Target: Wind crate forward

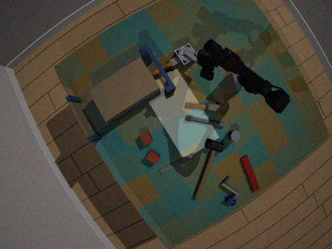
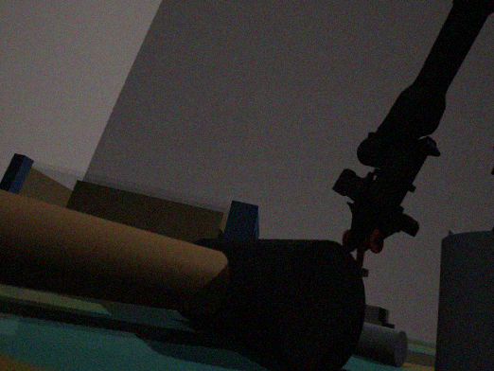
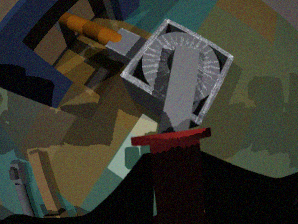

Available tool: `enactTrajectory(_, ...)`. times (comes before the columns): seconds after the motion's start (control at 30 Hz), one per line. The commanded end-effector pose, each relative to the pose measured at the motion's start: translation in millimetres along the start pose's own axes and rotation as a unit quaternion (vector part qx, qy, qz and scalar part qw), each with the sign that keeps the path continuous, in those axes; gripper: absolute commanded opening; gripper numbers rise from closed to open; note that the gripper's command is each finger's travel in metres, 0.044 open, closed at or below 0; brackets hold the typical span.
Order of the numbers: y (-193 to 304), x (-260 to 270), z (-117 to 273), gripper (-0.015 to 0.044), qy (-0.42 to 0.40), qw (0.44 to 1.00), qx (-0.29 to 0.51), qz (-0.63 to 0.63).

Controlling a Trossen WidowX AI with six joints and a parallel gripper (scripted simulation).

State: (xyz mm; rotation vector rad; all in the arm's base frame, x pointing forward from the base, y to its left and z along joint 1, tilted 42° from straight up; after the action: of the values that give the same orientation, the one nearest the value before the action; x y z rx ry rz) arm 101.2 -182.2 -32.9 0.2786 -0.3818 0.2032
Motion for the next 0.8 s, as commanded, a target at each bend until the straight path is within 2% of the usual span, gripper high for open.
enactTrajectory(0.0,-1.0,-16.9,0.5,0.0000,0.024,1.000,-0.003,-0.010)
enactTrajectory(0.77,-12.2,-52.9,0.7,0.0000,0.026,1.000,-0.004,-0.010)
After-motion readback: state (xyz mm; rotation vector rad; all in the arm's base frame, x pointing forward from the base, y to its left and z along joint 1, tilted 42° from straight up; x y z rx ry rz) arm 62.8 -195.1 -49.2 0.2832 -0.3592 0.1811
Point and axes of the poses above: the point midway between the two fingers, 35 mm back from their tips, its own z axis back along the fingers, its own x axis across the jaws, y = z × x, the point moved 5 cm from there along z, back along the fingers, and after that the axes turned 12 degrees about -z, right-handed, at the moved point
